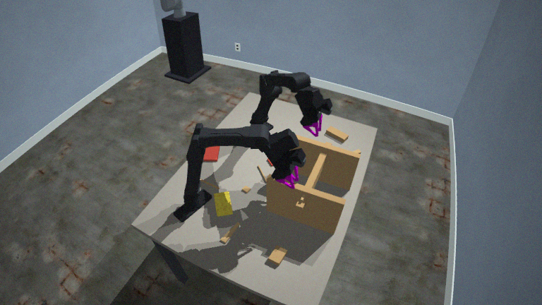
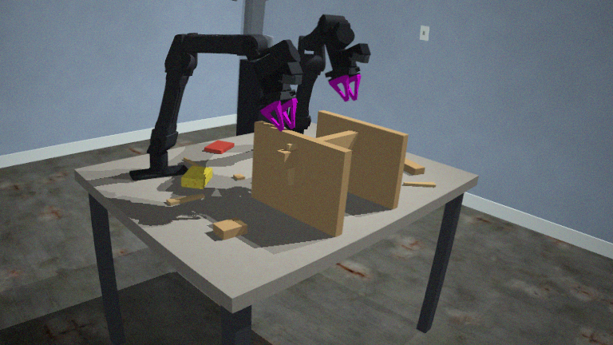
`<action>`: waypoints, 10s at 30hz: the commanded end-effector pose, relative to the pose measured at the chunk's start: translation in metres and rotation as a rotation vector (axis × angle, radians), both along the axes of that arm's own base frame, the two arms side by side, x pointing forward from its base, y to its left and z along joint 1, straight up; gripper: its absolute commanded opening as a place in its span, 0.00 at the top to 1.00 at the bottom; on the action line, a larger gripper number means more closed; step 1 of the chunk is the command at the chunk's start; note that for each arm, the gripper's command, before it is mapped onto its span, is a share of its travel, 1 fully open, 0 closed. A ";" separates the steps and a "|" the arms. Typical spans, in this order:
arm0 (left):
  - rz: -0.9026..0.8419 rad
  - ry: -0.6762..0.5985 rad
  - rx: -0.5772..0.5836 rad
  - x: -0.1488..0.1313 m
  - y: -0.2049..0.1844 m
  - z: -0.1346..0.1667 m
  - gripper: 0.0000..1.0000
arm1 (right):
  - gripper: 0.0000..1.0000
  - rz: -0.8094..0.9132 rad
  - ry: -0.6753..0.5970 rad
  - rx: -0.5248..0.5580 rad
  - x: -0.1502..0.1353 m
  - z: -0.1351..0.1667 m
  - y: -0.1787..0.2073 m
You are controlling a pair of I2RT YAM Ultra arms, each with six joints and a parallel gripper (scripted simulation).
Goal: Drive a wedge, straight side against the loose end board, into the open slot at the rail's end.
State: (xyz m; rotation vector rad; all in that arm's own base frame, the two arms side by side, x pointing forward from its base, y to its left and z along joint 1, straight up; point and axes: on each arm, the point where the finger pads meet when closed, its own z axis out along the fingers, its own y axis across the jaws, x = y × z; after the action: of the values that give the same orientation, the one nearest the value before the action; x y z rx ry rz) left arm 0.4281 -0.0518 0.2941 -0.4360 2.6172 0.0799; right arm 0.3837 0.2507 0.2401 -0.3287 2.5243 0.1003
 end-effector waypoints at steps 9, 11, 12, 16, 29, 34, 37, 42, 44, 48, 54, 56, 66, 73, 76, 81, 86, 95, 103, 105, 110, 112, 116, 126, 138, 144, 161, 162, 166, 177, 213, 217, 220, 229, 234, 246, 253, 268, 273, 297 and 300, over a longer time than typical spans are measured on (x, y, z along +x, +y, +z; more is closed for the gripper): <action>-0.006 -0.031 0.006 -0.003 0.000 0.014 0.59 | 0.59 -0.010 0.004 -0.007 -0.002 0.056 -0.008; -0.006 -0.031 0.006 -0.003 0.000 0.014 0.59 | 0.59 -0.011 -0.031 0.021 0.005 0.062 -0.003; -0.006 -0.031 0.006 -0.003 0.000 0.014 0.59 | 0.59 -0.010 -0.024 0.015 0.004 0.058 -0.003; -0.006 -0.031 0.006 -0.003 0.000 0.014 0.59 | 0.59 -0.010 -0.016 0.009 0.005 0.053 -0.003; -0.004 -0.054 -0.007 -0.001 0.007 0.015 0.59 | 0.59 -0.008 -0.063 0.048 0.005 0.068 -0.008; -0.018 -0.101 -0.015 0.006 0.007 0.021 0.59 | 0.59 -0.009 -0.097 0.071 0.011 0.074 -0.012; -0.042 -0.165 -0.024 0.012 0.006 0.029 0.59 | 0.59 -0.016 -0.144 0.100 0.019 0.083 -0.020; -0.087 -0.303 -0.033 0.021 0.010 0.050 0.59 | 0.59 -0.033 -0.253 0.155 0.034 0.103 -0.043; -0.107 -0.365 -0.032 0.024 0.012 0.058 0.59 | 0.59 -0.039 -0.303 0.177 0.039 0.111 -0.054; -0.124 -0.465 -0.032 0.026 0.014 0.084 0.59 | 0.59 -0.047 -0.347 0.191 0.043 0.117 -0.065; -0.165 -0.642 -0.011 0.020 0.023 0.114 0.59 | 0.59 -0.087 -0.487 0.220 0.047 0.137 -0.106; -0.180 -0.631 0.002 0.017 0.026 0.093 0.59 | 0.59 -0.096 -0.538 0.226 0.047 0.144 -0.120; -0.234 -0.848 0.071 -0.002 0.038 0.117 0.59 | 0.59 -0.136 -0.743 0.221 0.036 0.167 -0.173; -0.274 -1.034 0.157 -0.029 0.047 0.133 0.59 | 0.59 -0.172 -0.917 0.179 0.016 0.179 -0.217; -0.284 -1.079 0.183 -0.039 0.051 0.132 0.59 | 0.59 -0.187 -0.964 0.161 0.007 0.180 -0.231; -0.290 -1.113 0.208 -0.049 0.054 0.130 0.59 | 0.59 -0.205 -1.003 0.141 -0.002 0.179 -0.243; -0.284 -1.113 0.213 -0.053 0.056 0.124 0.59 | 0.59 -0.226 -1.007 0.129 -0.007 0.176 -0.251; -0.277 -1.118 0.192 -0.056 0.052 0.136 0.58 | 0.59 -0.239 -1.026 0.137 -0.013 0.194 -0.250; -0.292 -1.102 0.198 -0.046 0.048 0.129 0.58 | 0.59 -0.239 -0.991 0.124 -0.002 0.182 -0.250; -0.285 -1.091 0.203 -0.043 0.051 0.125 0.58 | 0.59 -0.237 -0.994 0.125 -0.004 0.183 -0.249; -0.290 -1.087 0.200 -0.044 0.049 0.125 0.58 | 0.59 -0.232 -0.999 0.128 -0.006 0.185 -0.247; -0.279 -1.027 0.229 -0.040 0.061 0.110 0.58 | 0.59 -0.231 -0.996 0.129 -0.005 0.184 -0.247; -0.315 -0.967 0.268 -0.039 0.061 0.096 0.58 | 0.59 -0.231 -0.996 0.129 -0.005 0.184 -0.247; -0.569 -0.584 0.492 -0.036 0.073 0.028 0.58 | 0.59 -0.231 -0.996 0.129 -0.005 0.184 -0.247; -0.875 -0.190 0.595 -0.054 0.090 -0.040 0.58 | 0.59 -0.231 -0.996 0.129 -0.005 0.184 -0.247; -1.090 0.018 0.594 -0.078 0.097 -0.077 0.58 | 0.59 -0.231 -0.996 0.129 -0.005 0.184 -0.247; -1.725 0.434 0.370 -0.172 0.105 -0.127 0.58 | 0.59 -0.231 -0.996 0.129 -0.005 0.184 -0.247; -1.765 0.450 0.346 -0.179 0.105 -0.127 0.58 | 0.59 -0.231 -0.996 0.129 -0.005 0.184 -0.247; -1.805 0.460 0.365 -0.145 0.105 -0.154 0.58 | 0.59 -0.231 -0.996 0.129 -0.005 0.184 -0.247; -1.718 0.388 0.434 -0.140 0.110 -0.213 0.58 | 0.59 -0.231 -0.996 0.129 -0.005 0.184 -0.247; -1.753 0.446 0.316 -0.163 0.104 -0.253 0.58 | 0.59 -0.231 -0.996 0.129 -0.005 0.184 -0.247; -1.753 0.446 0.316 -0.164 0.103 -0.250 0.58 | 0.59 -0.231 -0.996 0.129 -0.005 0.184 -0.247; -1.756 0.453 0.304 -0.165 0.103 -0.264 0.58 | 0.59 -0.231 -0.996 0.129 -0.005 0.184 -0.247; -1.753 0.448 0.314 -0.164 0.103 -0.276 0.58 | 0.59 -0.231 -0.996 0.129 -0.005 0.184 -0.247; -1.753 0.448 0.314 -0.164 0.103 -0.276 0.58 | 0.59 -0.231 -0.996 0.129 -0.005 0.184 -0.247; -1.745 0.435 0.340 -0.158 0.105 -0.274 0.98 | 0.59 -0.231 -0.996 0.129 -0.005 0.184 -0.247; -1.743 0.433 0.342 -0.157 0.105 -0.274 0.98 | 0.59 -0.231 -0.996 0.129 -0.005 0.184 -0.247; -1.729 0.431 0.345 -0.158 0.105 -0.259 0.98 | 0.59 -0.231 -0.996 0.129 -0.005 0.184 -0.247; -1.727 0.431 0.344 -0.158 0.105 -0.252 0.98 | 0.59 -0.231 -0.996 0.129 -0.005 0.184 -0.247; -1.714 0.432 0.340 -0.161 0.106 -0.214 0.98 | 0.59 -0.231 -0.996 0.129 -0.005 0.184 -0.247; -1.712 0.432 0.339 -0.161 0.107 -0.209 0.98 | 0.59 -0.231 -0.996 0.129 -0.005 0.184 -0.247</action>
State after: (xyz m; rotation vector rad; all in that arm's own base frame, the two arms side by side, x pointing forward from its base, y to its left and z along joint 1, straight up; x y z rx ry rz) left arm 0.2670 0.0528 0.0673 2.0812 2.3414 0.0170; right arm 0.3811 0.0008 0.4082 0.0010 1.5676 0.0004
